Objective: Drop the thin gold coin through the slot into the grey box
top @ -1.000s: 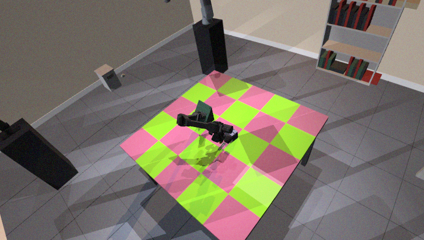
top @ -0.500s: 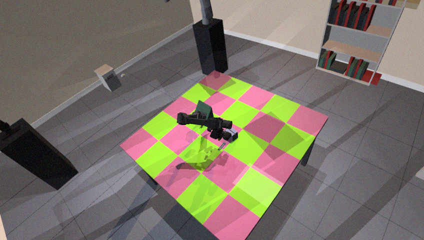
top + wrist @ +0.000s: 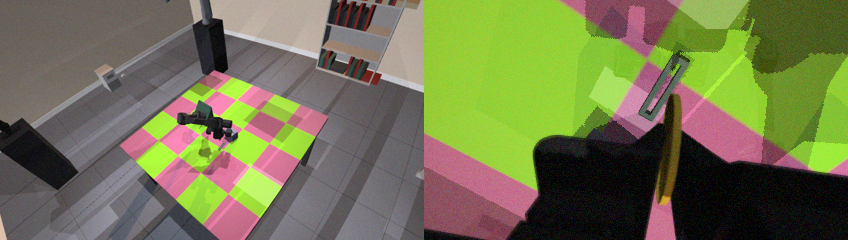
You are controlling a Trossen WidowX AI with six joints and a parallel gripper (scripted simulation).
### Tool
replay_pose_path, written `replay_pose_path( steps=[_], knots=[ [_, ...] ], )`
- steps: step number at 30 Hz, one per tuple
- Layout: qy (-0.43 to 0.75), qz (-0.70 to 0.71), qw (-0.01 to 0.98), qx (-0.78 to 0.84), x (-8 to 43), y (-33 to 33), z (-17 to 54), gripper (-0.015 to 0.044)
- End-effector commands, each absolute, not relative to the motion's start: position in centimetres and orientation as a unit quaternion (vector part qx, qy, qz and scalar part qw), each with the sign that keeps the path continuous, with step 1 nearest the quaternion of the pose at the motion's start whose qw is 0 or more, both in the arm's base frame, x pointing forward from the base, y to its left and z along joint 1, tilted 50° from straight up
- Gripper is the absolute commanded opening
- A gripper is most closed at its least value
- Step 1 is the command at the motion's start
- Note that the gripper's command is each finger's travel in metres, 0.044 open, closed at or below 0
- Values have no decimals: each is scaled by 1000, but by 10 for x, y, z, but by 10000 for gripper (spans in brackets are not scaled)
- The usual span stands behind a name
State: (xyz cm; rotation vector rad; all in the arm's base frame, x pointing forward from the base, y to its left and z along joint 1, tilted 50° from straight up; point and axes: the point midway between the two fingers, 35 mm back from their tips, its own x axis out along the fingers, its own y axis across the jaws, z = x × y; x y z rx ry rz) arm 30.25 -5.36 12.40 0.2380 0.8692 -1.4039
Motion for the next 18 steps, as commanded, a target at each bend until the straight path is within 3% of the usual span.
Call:
replay_pose_path(
  steps=[1, 18],
  knots=[
    [432, -594, 676, 57, 302, -53, 123, 0],
    [586, -442, 664, -142, 302, -52, 123, 0]
  ],
)
